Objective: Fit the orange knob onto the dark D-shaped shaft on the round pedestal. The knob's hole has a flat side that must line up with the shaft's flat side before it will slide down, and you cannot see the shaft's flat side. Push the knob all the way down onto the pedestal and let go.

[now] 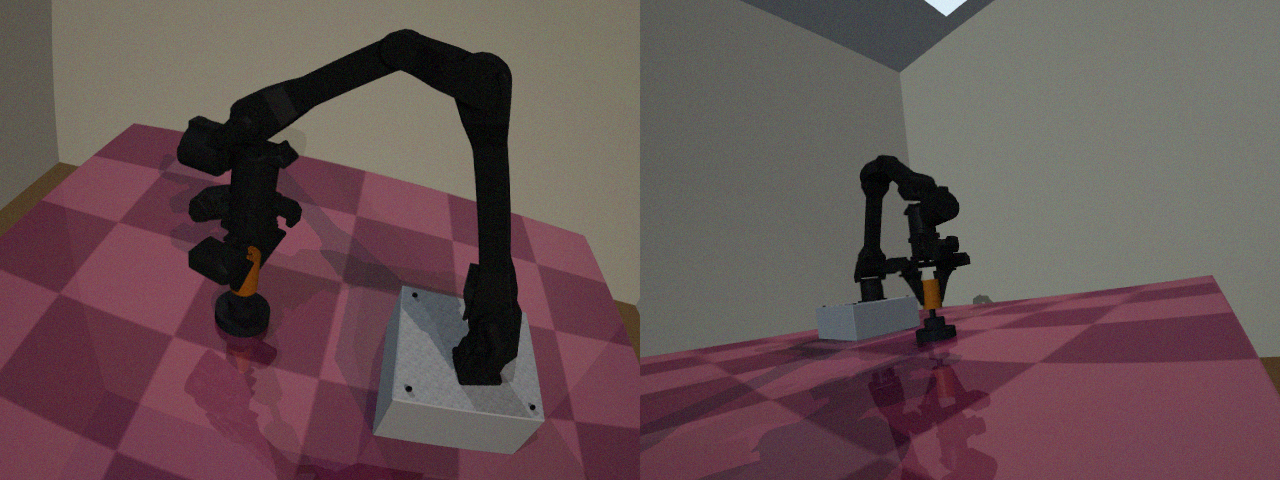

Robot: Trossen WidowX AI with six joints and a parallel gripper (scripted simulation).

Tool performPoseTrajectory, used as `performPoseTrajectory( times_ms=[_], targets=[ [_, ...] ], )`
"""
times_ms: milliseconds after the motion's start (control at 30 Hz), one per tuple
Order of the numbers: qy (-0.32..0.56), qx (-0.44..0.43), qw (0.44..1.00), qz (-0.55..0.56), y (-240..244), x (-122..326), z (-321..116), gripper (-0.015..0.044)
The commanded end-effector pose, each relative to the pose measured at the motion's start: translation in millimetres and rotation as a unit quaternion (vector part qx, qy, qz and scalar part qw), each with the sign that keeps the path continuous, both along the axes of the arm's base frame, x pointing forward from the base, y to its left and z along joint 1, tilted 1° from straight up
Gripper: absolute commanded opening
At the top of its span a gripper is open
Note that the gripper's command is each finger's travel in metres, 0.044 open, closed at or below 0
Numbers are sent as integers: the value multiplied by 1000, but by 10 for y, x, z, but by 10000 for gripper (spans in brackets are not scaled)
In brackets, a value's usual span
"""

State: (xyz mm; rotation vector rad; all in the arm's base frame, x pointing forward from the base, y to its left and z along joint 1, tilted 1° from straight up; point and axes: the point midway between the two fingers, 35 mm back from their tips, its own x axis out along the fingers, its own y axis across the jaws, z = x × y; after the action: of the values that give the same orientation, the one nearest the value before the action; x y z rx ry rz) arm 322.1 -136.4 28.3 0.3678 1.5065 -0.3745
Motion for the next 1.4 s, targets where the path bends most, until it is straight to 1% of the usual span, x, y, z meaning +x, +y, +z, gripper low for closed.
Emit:
performPoseTrajectory(
  times_ms=[0, 667, 1367],
  targets=[
    [-4, 0, 999, -36, -10, 27, 23, 0],
    [-4, 0, 999, -36, 12, -16, -37, 0],
    [-4, 0, 999, -40, -1, 6, 20, 0]
  ],
)
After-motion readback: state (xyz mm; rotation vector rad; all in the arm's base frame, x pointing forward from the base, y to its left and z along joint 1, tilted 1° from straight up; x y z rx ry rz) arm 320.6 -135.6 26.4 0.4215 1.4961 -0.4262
